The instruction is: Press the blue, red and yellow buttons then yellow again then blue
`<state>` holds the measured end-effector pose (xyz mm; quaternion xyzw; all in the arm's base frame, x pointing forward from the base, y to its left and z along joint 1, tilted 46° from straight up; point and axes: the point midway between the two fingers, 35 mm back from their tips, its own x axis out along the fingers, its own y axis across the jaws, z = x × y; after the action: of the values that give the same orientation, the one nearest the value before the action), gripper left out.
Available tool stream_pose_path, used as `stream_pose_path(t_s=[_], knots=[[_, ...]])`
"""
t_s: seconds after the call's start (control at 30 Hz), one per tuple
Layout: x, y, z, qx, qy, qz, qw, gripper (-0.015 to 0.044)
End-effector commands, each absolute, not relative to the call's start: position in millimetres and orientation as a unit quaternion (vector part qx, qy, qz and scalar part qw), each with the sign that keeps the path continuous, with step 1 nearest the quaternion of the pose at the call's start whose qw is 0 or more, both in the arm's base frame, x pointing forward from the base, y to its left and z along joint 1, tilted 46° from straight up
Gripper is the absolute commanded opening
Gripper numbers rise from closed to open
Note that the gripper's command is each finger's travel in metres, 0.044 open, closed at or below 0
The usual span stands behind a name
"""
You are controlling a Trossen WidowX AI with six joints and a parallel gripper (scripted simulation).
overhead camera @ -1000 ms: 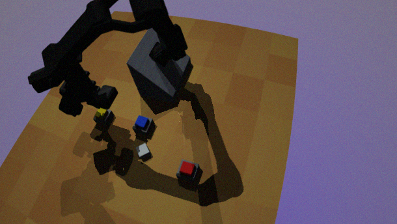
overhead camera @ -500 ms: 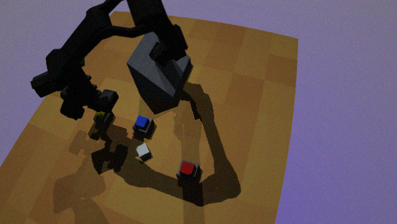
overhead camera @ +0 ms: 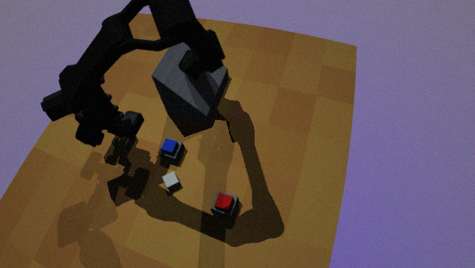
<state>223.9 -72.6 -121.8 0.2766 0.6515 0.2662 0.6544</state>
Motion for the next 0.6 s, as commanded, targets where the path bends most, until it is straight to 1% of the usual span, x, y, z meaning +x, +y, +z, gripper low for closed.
stream_pose_path(t_s=[0.0, 0.37, 0.57], knots=[[223.6, -71.6, -121.9, 0.279, 0.651, 0.266, 0.654, 0.0020], [223.6, -71.6, -121.9, 0.279, 0.651, 0.266, 0.654, 0.0020], [223.2, -95.0, -99.4, 0.279, 0.652, 0.265, 0.654, 0.0020]])
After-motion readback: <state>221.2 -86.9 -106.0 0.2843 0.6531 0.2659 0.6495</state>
